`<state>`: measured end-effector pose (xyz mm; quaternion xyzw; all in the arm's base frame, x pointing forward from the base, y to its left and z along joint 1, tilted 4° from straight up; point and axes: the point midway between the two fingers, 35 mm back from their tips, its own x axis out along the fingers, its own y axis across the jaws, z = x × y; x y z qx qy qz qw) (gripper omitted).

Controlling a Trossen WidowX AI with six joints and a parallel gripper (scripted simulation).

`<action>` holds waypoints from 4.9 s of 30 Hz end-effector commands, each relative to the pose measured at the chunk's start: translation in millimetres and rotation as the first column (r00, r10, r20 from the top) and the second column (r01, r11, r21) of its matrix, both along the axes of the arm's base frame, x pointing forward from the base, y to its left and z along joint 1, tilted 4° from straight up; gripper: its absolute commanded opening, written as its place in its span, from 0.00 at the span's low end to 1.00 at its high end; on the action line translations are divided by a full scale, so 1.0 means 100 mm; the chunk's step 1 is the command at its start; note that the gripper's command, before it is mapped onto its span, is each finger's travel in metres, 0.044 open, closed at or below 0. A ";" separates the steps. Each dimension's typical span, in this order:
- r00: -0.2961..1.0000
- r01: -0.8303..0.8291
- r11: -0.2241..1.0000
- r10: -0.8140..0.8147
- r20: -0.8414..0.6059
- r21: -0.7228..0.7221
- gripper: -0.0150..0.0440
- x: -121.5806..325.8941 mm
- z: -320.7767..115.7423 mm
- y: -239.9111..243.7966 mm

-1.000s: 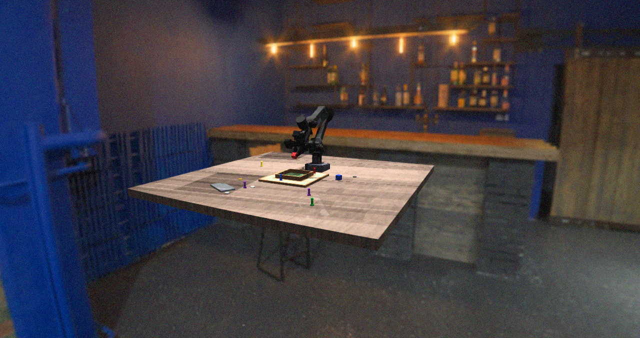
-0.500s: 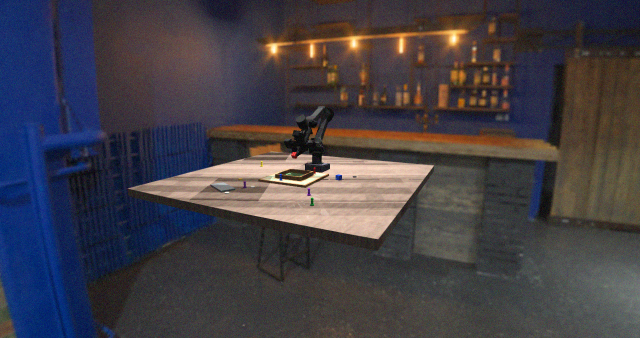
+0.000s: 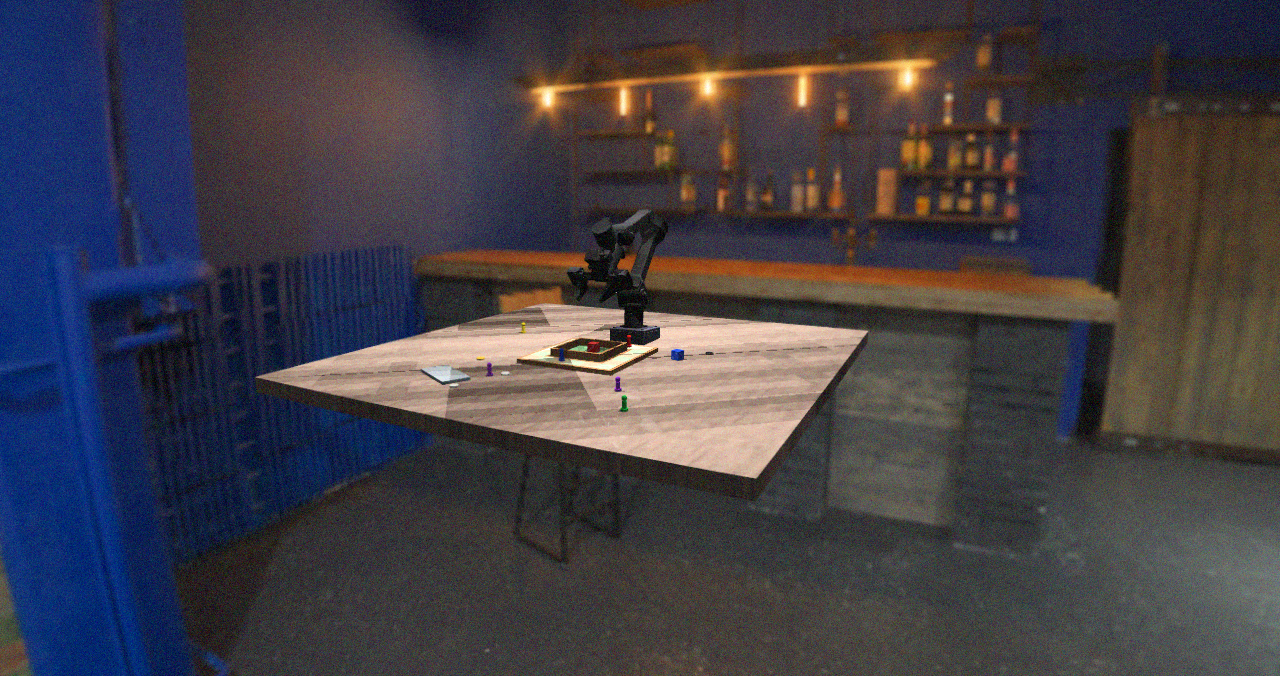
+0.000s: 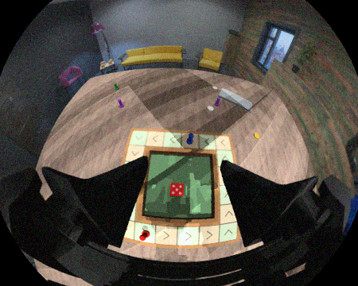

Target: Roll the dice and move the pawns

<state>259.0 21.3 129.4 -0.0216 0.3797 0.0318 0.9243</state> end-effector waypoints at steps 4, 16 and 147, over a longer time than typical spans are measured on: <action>0.997 0.009 1.000 -0.009 -0.073 -0.008 1.00 0.02 0.06 -0.01; 0.779 0.000 0.999 -0.034 -0.627 -0.054 1.00 0.17 -0.31 -0.01; 0.654 0.192 0.980 -0.169 -0.738 -0.055 0.25 -0.01 -0.28 1.50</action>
